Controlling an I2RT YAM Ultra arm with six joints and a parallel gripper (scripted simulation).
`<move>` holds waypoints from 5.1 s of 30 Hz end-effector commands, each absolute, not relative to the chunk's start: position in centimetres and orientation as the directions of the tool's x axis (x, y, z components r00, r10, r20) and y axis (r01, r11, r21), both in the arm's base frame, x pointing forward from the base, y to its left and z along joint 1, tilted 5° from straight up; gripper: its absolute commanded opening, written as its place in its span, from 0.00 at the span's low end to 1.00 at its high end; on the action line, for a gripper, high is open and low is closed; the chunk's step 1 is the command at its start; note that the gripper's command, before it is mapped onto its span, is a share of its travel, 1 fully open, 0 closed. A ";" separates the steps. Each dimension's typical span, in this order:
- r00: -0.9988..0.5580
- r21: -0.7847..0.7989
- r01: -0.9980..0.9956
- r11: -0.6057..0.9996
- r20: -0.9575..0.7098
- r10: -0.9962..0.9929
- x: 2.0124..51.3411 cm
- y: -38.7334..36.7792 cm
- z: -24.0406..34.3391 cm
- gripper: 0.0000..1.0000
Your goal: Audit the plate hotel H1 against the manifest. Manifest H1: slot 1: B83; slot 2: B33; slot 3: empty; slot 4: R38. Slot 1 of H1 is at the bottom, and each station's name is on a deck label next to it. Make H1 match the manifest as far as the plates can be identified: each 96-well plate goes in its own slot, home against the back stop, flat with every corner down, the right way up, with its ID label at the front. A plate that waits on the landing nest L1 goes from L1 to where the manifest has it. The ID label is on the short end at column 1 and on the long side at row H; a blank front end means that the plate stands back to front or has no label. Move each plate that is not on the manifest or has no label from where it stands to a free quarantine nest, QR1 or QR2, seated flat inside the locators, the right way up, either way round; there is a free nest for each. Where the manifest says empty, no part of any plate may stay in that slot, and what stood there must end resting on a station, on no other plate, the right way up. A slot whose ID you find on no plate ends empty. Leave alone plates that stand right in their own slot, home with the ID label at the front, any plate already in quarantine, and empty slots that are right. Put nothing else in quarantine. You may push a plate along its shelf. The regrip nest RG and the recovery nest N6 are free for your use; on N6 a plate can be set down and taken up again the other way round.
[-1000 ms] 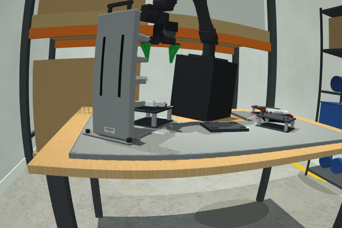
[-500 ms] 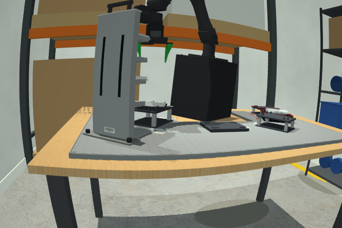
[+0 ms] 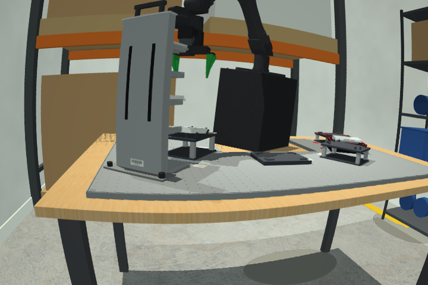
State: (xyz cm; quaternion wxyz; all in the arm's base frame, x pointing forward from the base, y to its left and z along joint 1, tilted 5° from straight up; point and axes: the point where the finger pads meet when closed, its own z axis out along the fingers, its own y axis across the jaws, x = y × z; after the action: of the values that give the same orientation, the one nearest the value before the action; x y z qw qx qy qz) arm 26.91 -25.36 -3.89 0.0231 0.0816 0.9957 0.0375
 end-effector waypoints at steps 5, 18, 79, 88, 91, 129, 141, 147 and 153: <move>-0.927 0.070 0.360 0.930 -0.081 0.365 28.2 -26.3 -2.1 1.00; -0.919 0.090 0.388 0.917 -0.034 0.392 27.6 -25.1 -7.3 1.00; -0.921 0.081 0.382 0.921 -0.054 0.387 28.8 -25.2 -14.8 1.00; -0.919 0.079 0.384 0.920 -0.060 0.389 29.0 -25.4 -15.8 1.00; -0.920 0.079 0.382 0.921 -0.060 0.387 29.1 -25.3 -16.1 1.00; -0.919 0.079 0.385 0.919 -0.060 0.390 29.3 -25.0 -20.5 1.00; -0.919 0.082 0.387 0.918 -0.044 0.392 28.6 -24.7 -20.9 0.86; -0.919 0.082 0.387 0.918 -0.044 0.392 28.6 -24.7 -20.9 0.86; -0.919 0.082 0.387 0.918 -0.044 0.392 28.6 -24.7 -20.9 0.86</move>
State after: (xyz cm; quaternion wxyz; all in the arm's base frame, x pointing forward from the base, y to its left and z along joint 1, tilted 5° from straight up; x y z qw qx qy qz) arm 28.04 -24.22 -21.38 0.0204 0.1990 0.9790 0.0400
